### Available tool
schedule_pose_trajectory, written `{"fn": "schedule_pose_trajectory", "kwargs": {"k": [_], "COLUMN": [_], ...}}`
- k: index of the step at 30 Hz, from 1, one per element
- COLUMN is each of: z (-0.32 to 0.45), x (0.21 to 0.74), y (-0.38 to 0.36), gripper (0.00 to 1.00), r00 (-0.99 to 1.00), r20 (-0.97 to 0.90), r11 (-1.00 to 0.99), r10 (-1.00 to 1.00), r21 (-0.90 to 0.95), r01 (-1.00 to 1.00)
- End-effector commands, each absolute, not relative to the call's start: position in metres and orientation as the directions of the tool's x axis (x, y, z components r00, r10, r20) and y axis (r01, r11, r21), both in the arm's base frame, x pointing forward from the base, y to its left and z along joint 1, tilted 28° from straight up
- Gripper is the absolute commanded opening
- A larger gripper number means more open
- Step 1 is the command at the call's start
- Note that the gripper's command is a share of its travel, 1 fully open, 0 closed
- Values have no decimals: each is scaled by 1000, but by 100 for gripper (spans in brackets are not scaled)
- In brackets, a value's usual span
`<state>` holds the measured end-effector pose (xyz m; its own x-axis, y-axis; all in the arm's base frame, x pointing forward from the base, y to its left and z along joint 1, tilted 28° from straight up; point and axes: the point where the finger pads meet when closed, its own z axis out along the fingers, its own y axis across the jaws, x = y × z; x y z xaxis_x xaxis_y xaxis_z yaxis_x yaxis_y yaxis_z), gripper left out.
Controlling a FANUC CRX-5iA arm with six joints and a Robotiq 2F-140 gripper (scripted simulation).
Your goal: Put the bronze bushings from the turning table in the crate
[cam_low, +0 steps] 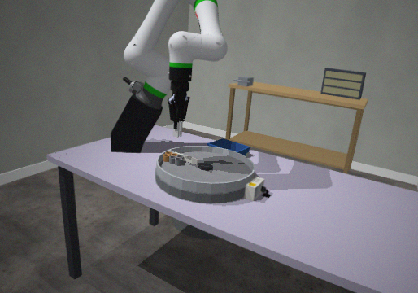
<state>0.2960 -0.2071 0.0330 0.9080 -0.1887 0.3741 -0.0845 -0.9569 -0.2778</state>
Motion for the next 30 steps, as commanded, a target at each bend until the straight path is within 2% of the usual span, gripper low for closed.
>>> {"fn": "schedule_pose_trajectory", "kwargs": {"k": [1, 30], "z": [33, 33], "x": [296, 296], "y": [-207, -207], "gripper": [9, 6], "r00": [908, 907], "r20": [374, 371], "r11": [-957, -954], "r10": [-189, -201], "r21": [-278, -283], "r01": [-85, -95]}}
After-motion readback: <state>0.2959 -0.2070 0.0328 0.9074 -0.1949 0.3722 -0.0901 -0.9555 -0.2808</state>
